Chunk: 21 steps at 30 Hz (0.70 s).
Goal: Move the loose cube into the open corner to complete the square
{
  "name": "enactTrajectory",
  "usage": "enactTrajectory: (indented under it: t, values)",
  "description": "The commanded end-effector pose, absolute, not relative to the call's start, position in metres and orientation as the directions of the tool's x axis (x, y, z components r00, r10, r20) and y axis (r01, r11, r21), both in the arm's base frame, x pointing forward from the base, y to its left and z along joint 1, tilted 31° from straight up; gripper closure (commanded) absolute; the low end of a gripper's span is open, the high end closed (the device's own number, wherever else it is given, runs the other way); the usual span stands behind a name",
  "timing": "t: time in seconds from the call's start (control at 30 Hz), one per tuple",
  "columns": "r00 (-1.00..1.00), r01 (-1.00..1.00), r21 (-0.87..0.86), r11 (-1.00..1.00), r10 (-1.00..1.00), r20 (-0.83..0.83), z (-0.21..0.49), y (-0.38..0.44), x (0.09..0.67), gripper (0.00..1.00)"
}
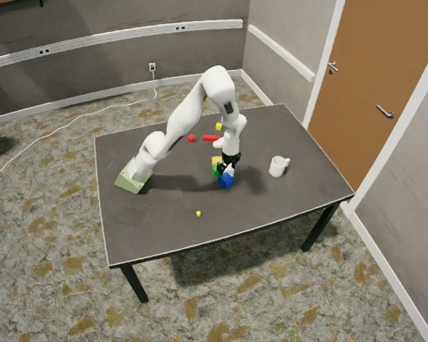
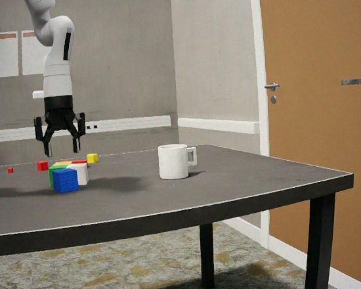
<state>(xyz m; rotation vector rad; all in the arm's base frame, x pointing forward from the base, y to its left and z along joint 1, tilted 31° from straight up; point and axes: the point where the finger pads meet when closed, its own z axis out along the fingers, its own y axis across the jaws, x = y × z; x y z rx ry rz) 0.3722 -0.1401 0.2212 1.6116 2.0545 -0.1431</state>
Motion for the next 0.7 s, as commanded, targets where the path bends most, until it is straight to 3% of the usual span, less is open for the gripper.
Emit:
enactTrajectory:
  t: [0.0, 0.67]
  values:
    - [-0.158, 0.933, 0.221, 0.285, 0.875, -0.458, 0.215, -0.142, 0.372, 0.17]
    - [-0.158, 0.933, 0.221, 0.285, 0.875, -0.458, 0.203, -0.147, 0.377, 0.17]
